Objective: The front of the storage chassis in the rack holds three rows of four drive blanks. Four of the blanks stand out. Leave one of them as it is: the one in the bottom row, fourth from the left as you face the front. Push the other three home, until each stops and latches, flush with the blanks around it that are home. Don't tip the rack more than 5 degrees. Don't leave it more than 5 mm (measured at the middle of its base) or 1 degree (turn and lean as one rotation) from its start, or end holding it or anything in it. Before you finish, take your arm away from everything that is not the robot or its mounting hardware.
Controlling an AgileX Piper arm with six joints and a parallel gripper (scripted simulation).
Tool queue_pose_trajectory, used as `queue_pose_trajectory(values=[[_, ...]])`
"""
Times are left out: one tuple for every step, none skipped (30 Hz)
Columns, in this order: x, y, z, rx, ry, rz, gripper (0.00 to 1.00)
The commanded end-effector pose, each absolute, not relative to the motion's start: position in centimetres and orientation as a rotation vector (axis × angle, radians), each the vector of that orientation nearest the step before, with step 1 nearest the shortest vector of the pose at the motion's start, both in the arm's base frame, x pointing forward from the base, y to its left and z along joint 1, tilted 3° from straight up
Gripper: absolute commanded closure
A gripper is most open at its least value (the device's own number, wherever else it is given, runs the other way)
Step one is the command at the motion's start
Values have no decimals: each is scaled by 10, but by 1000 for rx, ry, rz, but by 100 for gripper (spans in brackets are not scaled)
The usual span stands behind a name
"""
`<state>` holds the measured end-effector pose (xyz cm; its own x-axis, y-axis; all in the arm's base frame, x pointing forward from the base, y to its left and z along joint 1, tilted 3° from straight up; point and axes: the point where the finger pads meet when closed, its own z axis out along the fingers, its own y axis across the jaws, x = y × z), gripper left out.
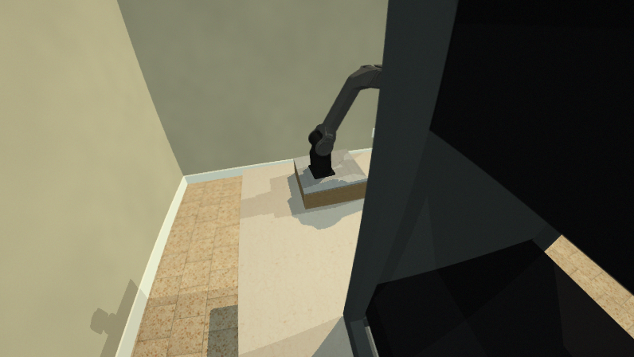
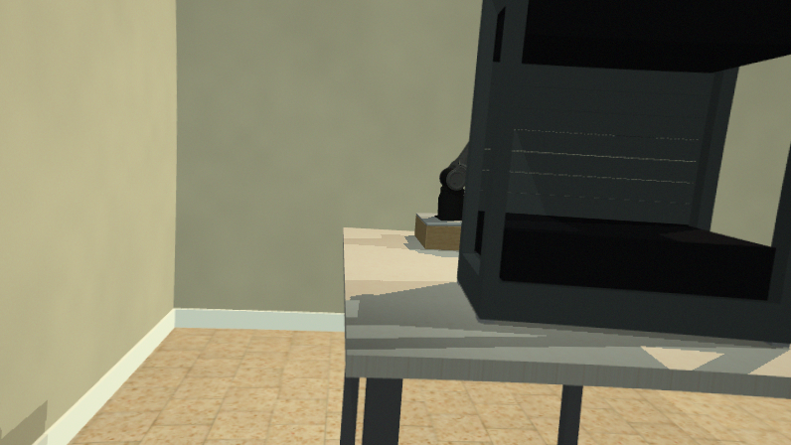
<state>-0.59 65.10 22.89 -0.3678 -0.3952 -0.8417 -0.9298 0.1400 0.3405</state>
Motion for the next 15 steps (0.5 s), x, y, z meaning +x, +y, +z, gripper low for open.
queue_pose_trajectory(values=[[2,648,249,-1211,1830,1254,0],[6,646,257,-1184,1824,1277,0],[10,645,265,-1156,1818,1300,0],[14,643,274,-1127,1811,1323,0],[18,641,283,-1097,1804,1346,0],[23,638,291,-1066,1797,1368,0],[28,636,300,-1034,1788,1389,0],[33,633,309,-1001,1780,1410,0],[38,630,318,-967,1771,1430,0],[44,626,327,-932,1762,1450,0],[50,622,336,-896,1752,1469,0],[56,618,345,-859,1741,1487,0],[62,614,354,-821,1731,1505,0],[62,614,354,-821,1731,1505,0],[62,614,354,-821,1731,1505,0]])
